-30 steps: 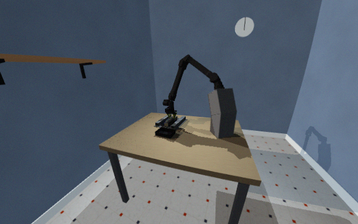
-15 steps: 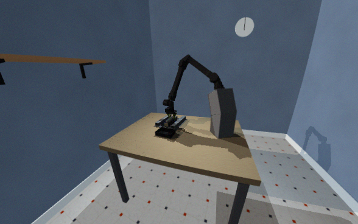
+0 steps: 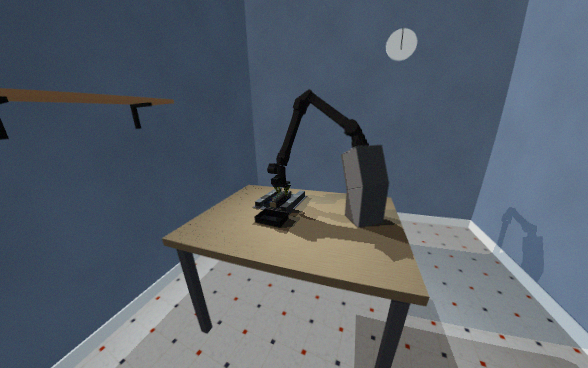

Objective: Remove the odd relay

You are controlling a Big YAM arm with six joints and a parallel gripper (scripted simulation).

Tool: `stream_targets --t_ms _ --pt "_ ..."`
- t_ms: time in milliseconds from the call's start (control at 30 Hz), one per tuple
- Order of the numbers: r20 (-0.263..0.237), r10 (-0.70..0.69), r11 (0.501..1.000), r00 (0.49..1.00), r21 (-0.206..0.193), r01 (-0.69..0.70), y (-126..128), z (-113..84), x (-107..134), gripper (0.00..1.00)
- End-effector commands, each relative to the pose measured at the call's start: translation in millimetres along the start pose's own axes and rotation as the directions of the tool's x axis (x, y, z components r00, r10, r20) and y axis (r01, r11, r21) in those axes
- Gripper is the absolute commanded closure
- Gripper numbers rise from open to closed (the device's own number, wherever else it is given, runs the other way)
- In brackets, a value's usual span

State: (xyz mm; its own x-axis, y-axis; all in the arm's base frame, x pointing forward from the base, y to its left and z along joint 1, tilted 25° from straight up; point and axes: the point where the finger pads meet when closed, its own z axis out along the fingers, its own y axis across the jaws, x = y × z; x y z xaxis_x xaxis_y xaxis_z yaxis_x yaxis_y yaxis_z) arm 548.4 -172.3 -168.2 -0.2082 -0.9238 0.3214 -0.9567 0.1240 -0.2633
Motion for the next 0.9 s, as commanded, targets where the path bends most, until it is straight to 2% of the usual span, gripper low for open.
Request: stream_targets --t_ms 0,433,867 --pt "0.002 0.004 0.999 1.000 0.050 -0.004 -23.2 -15.9 4.3 0.41" --pt "0.001 0.004 0.999 1.000 0.044 -0.004 -24.1 -13.1 6.8 0.41" --pt "0.001 0.004 1.000 1.000 0.022 -0.005 -15.4 -7.1 8.7 0.41"
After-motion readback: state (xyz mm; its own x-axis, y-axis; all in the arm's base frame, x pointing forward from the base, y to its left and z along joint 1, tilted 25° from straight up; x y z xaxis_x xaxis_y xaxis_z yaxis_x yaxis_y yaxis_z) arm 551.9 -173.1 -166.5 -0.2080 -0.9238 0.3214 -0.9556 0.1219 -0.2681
